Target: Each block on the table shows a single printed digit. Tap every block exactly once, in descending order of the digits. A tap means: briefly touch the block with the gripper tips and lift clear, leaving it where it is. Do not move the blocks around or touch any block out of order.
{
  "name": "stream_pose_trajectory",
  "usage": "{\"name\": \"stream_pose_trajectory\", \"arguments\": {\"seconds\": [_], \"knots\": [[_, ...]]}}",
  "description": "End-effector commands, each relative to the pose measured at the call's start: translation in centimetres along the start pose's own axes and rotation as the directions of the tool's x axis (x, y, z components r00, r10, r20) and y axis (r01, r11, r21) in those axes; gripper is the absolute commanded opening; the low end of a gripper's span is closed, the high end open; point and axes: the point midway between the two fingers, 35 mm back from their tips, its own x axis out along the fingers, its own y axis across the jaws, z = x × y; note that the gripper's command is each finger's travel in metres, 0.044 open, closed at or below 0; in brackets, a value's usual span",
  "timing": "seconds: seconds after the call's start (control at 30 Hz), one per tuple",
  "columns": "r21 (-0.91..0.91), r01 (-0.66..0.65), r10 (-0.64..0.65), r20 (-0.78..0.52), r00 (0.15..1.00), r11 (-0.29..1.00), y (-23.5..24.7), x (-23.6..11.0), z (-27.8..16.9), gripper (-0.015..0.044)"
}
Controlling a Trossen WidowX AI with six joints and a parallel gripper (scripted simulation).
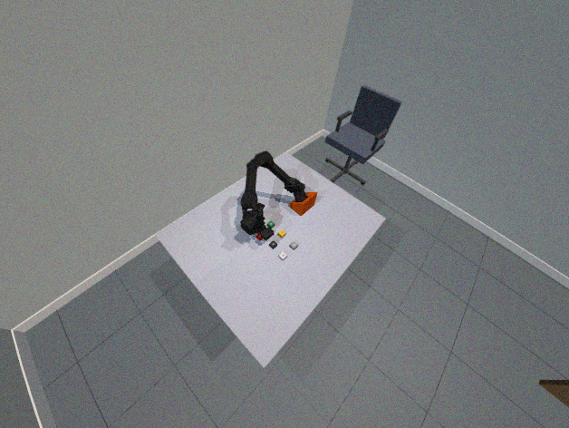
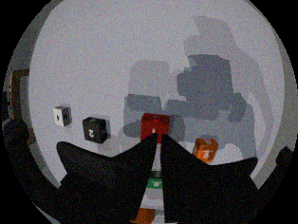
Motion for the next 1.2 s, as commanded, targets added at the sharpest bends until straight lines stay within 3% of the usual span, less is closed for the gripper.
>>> {"name": "stream_pose_trajectory", "arguments": {"seconds": [0.0, 0.83, 0.93, 1.17], "knots": [[-0.012, 0.007, -0.007, -0.011, 1.0, 1.0, 0.0, 1.0, -0.4, 0.002], [-0.012, 0.008, -0.008, -0.011, 1.0, 1.0, -0.1, 3.3, -0.4, 0.002], [-0.01, 0.006, -0.006, -0.01, 1.0, 1.0, 0.0, 0.7, -0.3, 0.002], [-0.012, 0.006, -0.006, -0.011, 1.0, 1.0, 0.0, -0.7, -0.3, 0.002]]}}
